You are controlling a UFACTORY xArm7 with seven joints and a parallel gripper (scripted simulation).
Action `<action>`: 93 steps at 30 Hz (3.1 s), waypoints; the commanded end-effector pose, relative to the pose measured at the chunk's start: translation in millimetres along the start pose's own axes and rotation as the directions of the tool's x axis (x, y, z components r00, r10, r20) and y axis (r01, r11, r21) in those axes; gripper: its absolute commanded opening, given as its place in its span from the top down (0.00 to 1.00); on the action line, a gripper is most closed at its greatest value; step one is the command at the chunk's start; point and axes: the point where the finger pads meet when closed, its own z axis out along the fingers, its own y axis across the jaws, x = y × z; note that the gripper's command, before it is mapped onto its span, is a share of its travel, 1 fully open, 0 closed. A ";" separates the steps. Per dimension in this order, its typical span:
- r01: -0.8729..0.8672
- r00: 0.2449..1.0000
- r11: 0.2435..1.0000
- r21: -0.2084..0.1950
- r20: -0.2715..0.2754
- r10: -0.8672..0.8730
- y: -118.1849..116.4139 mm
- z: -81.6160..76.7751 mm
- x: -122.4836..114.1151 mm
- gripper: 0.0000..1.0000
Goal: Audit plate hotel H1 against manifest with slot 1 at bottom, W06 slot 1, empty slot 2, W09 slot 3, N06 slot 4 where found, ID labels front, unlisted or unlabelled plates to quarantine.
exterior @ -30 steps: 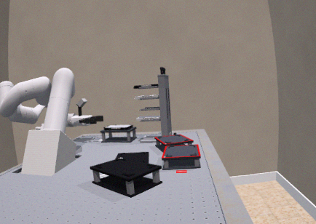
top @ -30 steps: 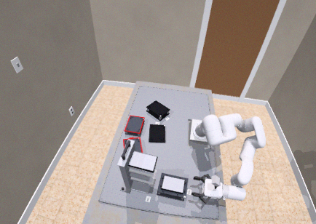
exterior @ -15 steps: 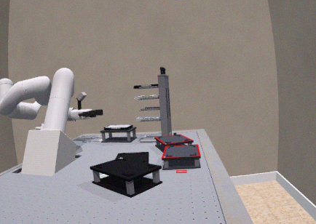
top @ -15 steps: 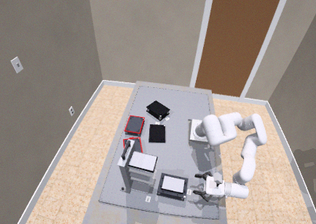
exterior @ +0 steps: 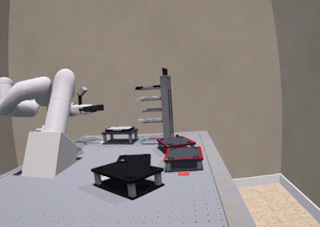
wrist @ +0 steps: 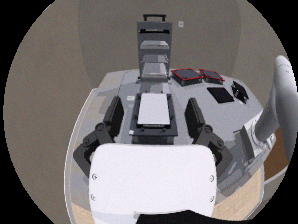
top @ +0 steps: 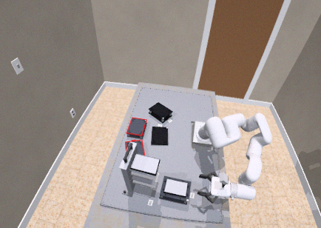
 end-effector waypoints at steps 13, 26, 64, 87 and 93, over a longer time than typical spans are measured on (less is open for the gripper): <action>-0.002 0.999 1.000 0.000 0.052 0.002 -0.1 -0.2 5.0 0.00; -0.002 0.972 1.000 0.000 0.233 0.002 -0.2 -0.3 4.9 0.00; -0.002 0.696 1.000 0.001 0.718 0.001 -0.6 -0.5 4.8 0.00; -0.002 0.408 1.000 0.001 0.913 0.000 -0.9 -0.6 5.1 0.00; -0.002 0.346 1.000 0.001 0.938 0.000 -0.9 -0.5 5.1 0.00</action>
